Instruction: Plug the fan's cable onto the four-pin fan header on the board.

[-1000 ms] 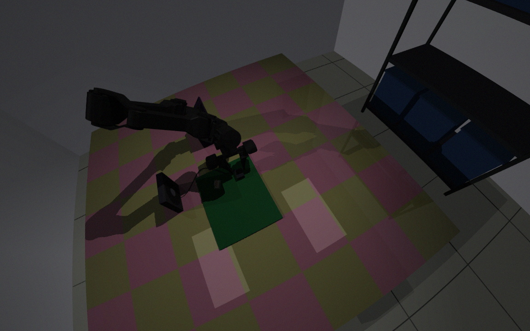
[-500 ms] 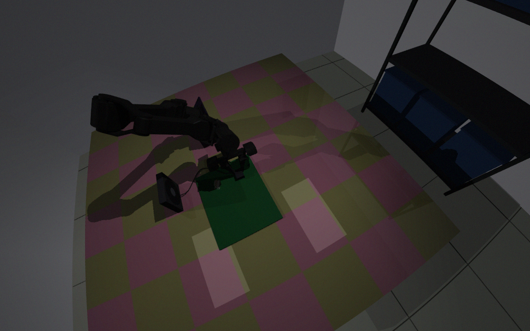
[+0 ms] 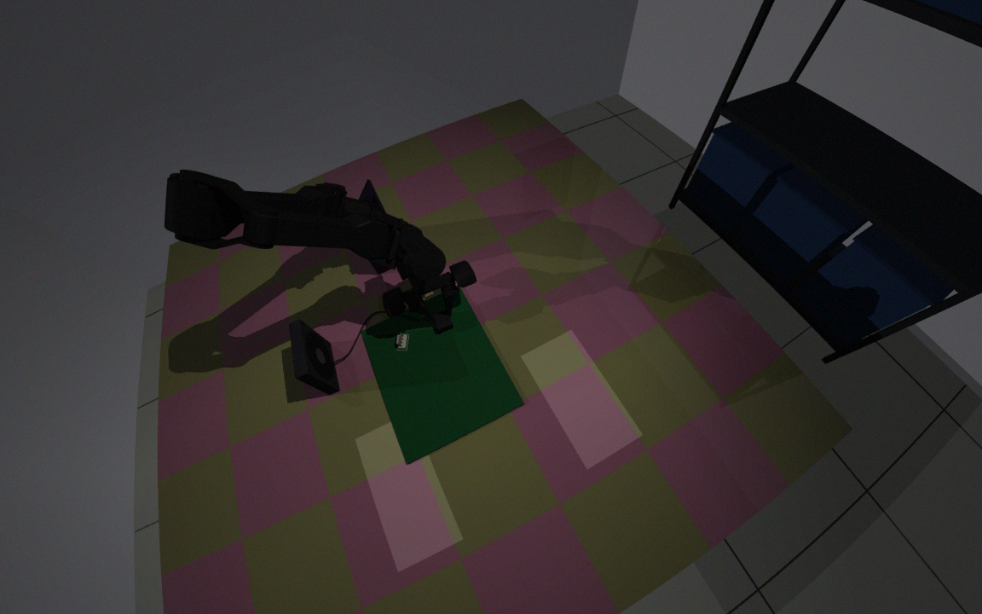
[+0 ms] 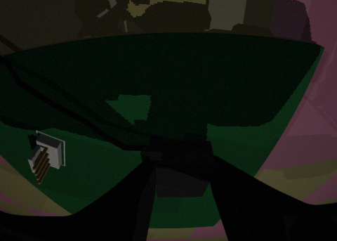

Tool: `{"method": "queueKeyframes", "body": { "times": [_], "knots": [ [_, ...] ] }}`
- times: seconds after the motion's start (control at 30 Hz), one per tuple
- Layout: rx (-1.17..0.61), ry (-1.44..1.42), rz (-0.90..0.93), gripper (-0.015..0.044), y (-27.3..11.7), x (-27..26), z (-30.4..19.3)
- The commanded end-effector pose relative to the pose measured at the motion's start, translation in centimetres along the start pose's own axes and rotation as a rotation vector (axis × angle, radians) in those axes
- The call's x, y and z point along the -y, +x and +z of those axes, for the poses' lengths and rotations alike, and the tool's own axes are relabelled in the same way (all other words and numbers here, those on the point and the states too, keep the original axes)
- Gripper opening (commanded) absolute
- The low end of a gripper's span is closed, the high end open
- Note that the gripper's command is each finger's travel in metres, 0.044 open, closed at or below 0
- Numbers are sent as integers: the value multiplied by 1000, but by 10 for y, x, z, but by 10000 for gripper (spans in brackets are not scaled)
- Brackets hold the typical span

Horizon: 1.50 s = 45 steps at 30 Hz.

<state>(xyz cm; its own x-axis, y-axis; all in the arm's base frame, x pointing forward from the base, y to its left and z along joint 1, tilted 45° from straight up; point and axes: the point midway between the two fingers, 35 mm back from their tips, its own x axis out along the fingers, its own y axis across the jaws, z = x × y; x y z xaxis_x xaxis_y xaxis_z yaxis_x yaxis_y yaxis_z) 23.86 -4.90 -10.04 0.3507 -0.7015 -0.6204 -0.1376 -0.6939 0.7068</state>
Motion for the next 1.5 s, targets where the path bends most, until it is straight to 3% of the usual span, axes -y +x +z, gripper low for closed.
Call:
{"method": "queueKeyframes", "body": {
  "times": [0.0, 0.8, 1.47],
  "knots": [
    [-6, 10, -4, 0, -8, 2, -7],
    [-4, 11, -6, 0, -60, 0, -28],
    [201, 620, 73, 0, -40, -15, -80]
  ]
}}
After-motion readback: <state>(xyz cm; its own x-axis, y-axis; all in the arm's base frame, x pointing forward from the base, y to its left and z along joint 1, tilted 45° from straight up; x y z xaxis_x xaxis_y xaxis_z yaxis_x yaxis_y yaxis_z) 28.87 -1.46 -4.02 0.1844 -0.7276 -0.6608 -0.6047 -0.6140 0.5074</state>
